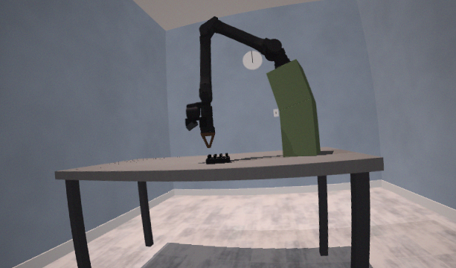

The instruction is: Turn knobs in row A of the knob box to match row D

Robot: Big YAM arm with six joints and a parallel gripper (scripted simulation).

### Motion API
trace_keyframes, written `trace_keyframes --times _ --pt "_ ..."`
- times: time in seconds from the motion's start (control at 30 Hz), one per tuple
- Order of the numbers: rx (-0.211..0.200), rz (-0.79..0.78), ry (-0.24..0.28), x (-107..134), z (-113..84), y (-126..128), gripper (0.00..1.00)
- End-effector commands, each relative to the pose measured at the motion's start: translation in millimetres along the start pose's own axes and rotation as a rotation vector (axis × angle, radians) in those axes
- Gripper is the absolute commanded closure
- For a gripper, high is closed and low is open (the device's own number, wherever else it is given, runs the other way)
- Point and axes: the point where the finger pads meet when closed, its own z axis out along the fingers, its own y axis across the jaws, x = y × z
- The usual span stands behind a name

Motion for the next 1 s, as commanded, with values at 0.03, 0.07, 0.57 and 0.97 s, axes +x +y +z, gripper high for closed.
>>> trace_keyframes --times 0.03,0.07,0.57,0.97 --pt "-0.001 0.005 0.018 8.2 3.8 5.2 0.81" --pt "-0.001 0.005 0.016 7.2 3.6 5.2 0.81" --pt "-0.001 0.006 0.009 3.4 0.9 4.6 0.81" --pt "-0.001 0.006 0.009 3.4 0.9 4.6 0.81"
